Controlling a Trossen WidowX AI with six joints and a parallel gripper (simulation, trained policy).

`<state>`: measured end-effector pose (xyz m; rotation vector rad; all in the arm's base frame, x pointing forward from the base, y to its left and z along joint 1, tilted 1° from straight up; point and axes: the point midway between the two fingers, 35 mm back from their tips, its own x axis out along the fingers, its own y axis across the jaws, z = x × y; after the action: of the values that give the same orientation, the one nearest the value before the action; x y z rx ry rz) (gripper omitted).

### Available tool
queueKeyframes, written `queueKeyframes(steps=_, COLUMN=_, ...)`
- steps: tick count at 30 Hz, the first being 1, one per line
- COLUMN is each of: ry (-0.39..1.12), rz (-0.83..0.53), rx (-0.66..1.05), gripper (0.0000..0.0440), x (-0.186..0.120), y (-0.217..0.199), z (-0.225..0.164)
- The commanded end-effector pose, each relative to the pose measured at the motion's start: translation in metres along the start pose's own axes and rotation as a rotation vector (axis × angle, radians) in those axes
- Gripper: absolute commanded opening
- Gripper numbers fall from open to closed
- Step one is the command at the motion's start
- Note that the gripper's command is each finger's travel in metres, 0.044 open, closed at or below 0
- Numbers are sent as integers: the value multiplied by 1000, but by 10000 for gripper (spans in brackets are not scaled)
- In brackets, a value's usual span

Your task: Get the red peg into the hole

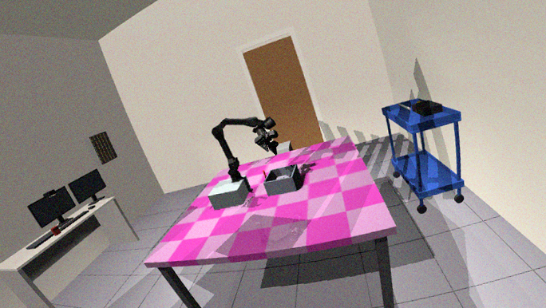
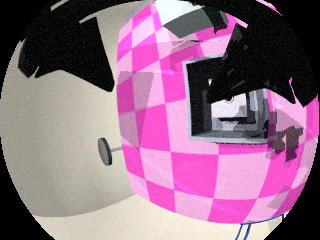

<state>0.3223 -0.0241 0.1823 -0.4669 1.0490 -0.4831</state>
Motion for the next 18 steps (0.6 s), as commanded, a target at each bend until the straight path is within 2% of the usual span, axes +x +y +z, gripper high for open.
queueKeyframes(steps=1, ry=44, rz=81, rx=86, gripper=440, x=-14, y=20, z=-15)
queueKeyframes(steps=10, ry=225, rz=226, rx=278, gripper=440, x=-49, y=64, z=-63)
queueKeyframes(steps=18, ry=412, rz=261, rx=391, gripper=440, x=-75, y=93, z=-107)
